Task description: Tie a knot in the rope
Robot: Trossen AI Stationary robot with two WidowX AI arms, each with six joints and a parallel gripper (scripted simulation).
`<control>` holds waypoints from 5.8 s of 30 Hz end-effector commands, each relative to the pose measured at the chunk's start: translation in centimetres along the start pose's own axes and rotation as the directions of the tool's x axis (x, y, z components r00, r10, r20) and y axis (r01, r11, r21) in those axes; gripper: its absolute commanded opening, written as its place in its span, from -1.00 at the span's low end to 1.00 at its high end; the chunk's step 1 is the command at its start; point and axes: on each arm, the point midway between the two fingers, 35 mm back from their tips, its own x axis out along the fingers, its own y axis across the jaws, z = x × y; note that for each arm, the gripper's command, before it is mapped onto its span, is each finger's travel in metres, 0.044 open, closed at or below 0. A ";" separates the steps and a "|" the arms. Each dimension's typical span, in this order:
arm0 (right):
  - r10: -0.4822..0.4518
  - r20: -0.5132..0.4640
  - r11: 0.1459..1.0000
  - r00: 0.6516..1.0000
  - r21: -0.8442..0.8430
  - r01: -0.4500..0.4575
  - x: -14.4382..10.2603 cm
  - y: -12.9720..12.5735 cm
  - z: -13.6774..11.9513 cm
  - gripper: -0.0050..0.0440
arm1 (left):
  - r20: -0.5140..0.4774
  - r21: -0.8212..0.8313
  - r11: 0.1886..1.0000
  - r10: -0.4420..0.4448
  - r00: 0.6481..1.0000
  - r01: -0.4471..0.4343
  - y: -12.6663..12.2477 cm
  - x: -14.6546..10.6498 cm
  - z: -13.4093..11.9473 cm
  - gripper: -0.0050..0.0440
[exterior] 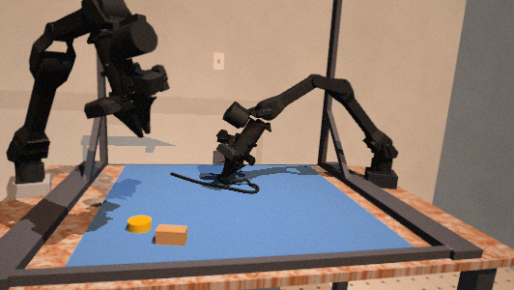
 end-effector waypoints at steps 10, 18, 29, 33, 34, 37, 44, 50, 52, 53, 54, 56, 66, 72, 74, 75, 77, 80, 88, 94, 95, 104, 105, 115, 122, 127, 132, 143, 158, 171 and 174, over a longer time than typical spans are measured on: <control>0.000 0.033 1.000 0.999 -0.015 0.001 -1.3 0.4 0.1 -0.45 | 0.029 0.007 1.000 0.021 0.999 -0.022 1.9 -0.6 1.2 -0.67; 0.000 0.033 1.000 0.999 -0.015 0.001 -1.3 0.4 0.1 -0.45 | 0.029 0.007 1.000 0.022 0.999 -0.022 2.7 -0.3 1.3 -0.67; 0.000 0.033 1.000 0.999 -0.015 0.001 -1.3 0.4 0.1 -0.45 | 0.029 0.007 1.000 0.023 0.999 -0.024 4.5 0.3 1.5 -0.67; 0.000 0.033 1.000 0.999 -0.015 0.001 -1.3 0.4 0.1 -0.45 | 0.029 0.007 1.000 0.023 0.999 -0.024 4.6 0.3 1.5 -0.67; 0.000 0.033 1.000 0.999 -0.015 0.001 -1.3 0.4 0.1 -0.45 | 0.029 0.007 1.000 0.023 0.999 -0.024 4.6 0.3 1.5 -0.67; 0.000 0.033 1.000 0.999 -0.015 0.001 -1.3 0.4 0.1 -0.45 | 0.029 0.007 1.000 0.023 0.999 -0.024 4.6 0.3 1.5 -0.67; 0.000 0.033 1.000 0.999 -0.015 0.001 -1.3 0.4 0.1 -0.45 | 0.029 0.007 1.000 0.024 0.999 -0.024 4.7 0.5 1.5 -0.67; 0.000 0.033 1.000 0.999 -0.015 0.001 -1.3 0.4 0.1 -0.45 | 0.029 0.008 1.000 0.025 0.999 -0.025 5.9 1.3 1.6 -0.67; 0.000 0.033 1.000 0.999 -0.015 0.001 -1.3 0.4 0.1 -0.45 | 0.029 0.008 1.000 0.025 0.999 -0.025 5.9 1.3 1.6 -0.67; 0.000 0.033 1.000 0.999 -0.015 0.001 -1.3 0.4 0.1 -0.45 | 0.030 0.008 1.000 0.025 0.999 -0.025 6.1 1.4 1.6 -0.67; 0.000 0.033 1.000 0.999 -0.015 0.001 -1.3 0.4 0.1 -0.45 | 0.030 0.008 1.000 0.025 0.999 -0.025 6.2 1.6 1.6 -0.67; 0.000 0.033 1.000 0.999 -0.015 0.001 -1.3 0.4 0.1 -0.45 | 0.030 0.008 1.000 0.025 0.999 -0.025 6.4 1.7 1.6 -0.67; 0.000 0.033 1.000 0.999 -0.015 0.001 -1.3 0.4 0.1 -0.45 | 0.045 0.012 0.999 0.039 0.998 -0.039 7.5 2.6 1.5 -0.67; 0.000 0.033 1.000 0.999 -0.015 0.001 -1.3 0.4 0.1 -0.45 | 0.054 0.015 0.999 0.047 0.997 -0.048 8.1 3.1 1.5 -0.67; 0.000 0.033 1.000 0.999 -0.015 0.001 -1.3 0.4 0.1 -0.45 | 0.056 0.016 0.999 0.049 0.997 -0.050 8.3 3.2 1.5 -0.67; 0.000 0.033 1.000 0.999 -0.015 0.001 -1.3 0.4 0.1 -0.45 | 0.056 0.016 0.999 0.049 0.997 -0.050 8.3 3.2 1.5 -0.67; 0.000 0.033 1.000 0.999 -0.015 0.001 -1.3 0.4 0.1 -0.45 | 0.056 0.016 0.999 0.049 0.997 -0.050 8.3 3.2 1.5 -0.67; 0.000 0.033 1.000 0.999 -0.015 0.001 -1.3 0.4 0.1 -0.45 | 0.056 0.016 0.999 0.049 0.997 -0.050 8.3 3.2 1.5 -0.67; 0.000 0.033 1.000 0.999 -0.015 0.001 -1.3 0.4 0.1 -0.45 | 0.056 0.016 0.999 0.049 0.997 -0.050 8.3 3.2 1.5 -0.58; 0.000 0.033 1.000 0.999 -0.015 0.001 -1.3 0.4 0.1 -0.45 | 0.056 0.016 0.999 0.049 0.997 -0.050 8.3 3.2 1.5 -0.45; 0.000 0.033 1.000 0.999 -0.015 0.001 -1.3 0.4 0.1 -0.45 | 0.056 0.016 0.999 0.049 0.997 -0.050 8.3 3.2 1.5 -0.45; 0.000 0.033 1.000 0.999 -0.015 0.001 -1.3 0.4 0.1 -0.45 | 0.061 0.016 0.998 0.054 0.997 -0.055 8.6 2.2 1.9 -0.45; 0.000 0.033 1.000 0.999 -0.015 0.001 -1.3 0.4 0.1 -0.45 | 0.062 0.016 0.998 0.055 0.997 -0.056 8.6 2.1 1.9 -0.45; 0.000 0.033 1.000 0.999 -0.015 0.001 -1.3 0.4 0.1 -0.45 | 0.062 0.016 0.998 0.055 0.997 -0.056 8.6 2.0 1.9 0.14; 0.000 0.033 1.000 0.999 -0.015 0.001 -1.3 0.4 0.1 -0.45 | 0.067 0.015 0.998 0.061 0.996 -0.062 8.8 1.3 2.2 0.63; 0.000 0.033 1.000 0.999 -0.015 0.001 -1.3 0.4 0.1 -0.45 | 0.077 0.014 0.997 0.071 0.994 -0.072 9.3 -0.2 2.8 1.00; 0.000 0.033 1.000 0.999 -0.015 0.001 -1.3 0.4 0.1 -0.45 | 0.083 0.014 0.997 0.078 0.994 -0.079 9.5 -0.9 3.1 1.00; 0.000 0.033 1.000 0.999 -0.015 0.001 -1.3 0.4 0.1 -0.45 | 0.100 0.012 0.995 0.095 0.990 -0.096 10.1 -2.9 3.9 1.00; 0.000 0.033 1.000 0.999 -0.015 0.001 -1.3 0.4 0.1 -0.45 | 0.134 0.008 0.991 0.130 0.982 -0.132 11.1 -6.2 5.2 1.00; 0.000 0.033 1.000 0.999 -0.015 0.001 -1.3 0.4 0.1 -0.45 | 0.142 0.007 0.990 0.138 0.980 -0.141 11.3 -7.0 5.5 1.00; 0.000 0.033 1.000 0.999 -0.015 0.001 -1.3 0.4 0.1 -0.45 | 0.142 0.007 0.990 0.138 0.980 -0.141 11.3 -7.0 5.5 1.00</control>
